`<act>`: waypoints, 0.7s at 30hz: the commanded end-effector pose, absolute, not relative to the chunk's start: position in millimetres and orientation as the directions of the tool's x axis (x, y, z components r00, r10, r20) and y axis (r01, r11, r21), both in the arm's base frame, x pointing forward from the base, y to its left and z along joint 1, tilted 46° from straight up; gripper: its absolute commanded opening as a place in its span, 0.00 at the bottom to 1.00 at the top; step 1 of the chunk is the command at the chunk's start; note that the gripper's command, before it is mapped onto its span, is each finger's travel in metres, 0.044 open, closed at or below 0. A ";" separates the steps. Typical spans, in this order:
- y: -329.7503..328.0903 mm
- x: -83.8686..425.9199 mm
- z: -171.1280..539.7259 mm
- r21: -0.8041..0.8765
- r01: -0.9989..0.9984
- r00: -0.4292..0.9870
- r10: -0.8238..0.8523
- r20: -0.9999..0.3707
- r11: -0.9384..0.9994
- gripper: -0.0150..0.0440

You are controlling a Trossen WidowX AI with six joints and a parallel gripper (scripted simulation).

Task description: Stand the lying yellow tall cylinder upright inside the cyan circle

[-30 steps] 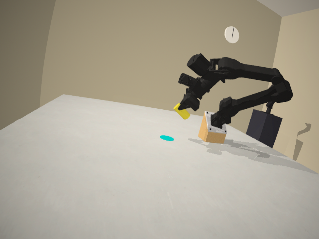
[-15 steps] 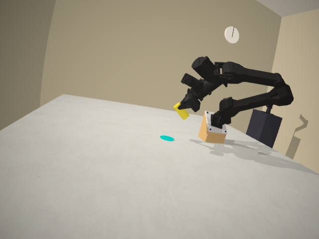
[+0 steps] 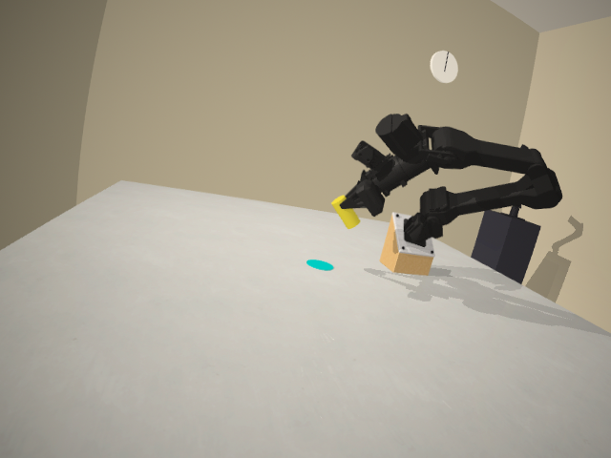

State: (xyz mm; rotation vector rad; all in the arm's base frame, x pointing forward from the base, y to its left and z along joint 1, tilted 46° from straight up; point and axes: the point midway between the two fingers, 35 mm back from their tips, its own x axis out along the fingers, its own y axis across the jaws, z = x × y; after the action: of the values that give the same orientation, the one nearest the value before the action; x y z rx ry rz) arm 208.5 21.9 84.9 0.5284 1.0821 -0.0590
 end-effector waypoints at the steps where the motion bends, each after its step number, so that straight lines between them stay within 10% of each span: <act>1: 20.9 207.8 84.9 0.386 0.306 0.512 0.191 -0.837 0.870 0.43; 21: 20.1 208.3 85.8 0.425 0.325 0.621 0.148 -0.770 0.845 0.43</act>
State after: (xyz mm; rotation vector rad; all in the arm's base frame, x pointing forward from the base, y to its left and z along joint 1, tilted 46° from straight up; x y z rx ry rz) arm 208.6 21.1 85.7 0.5661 0.9407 -0.0986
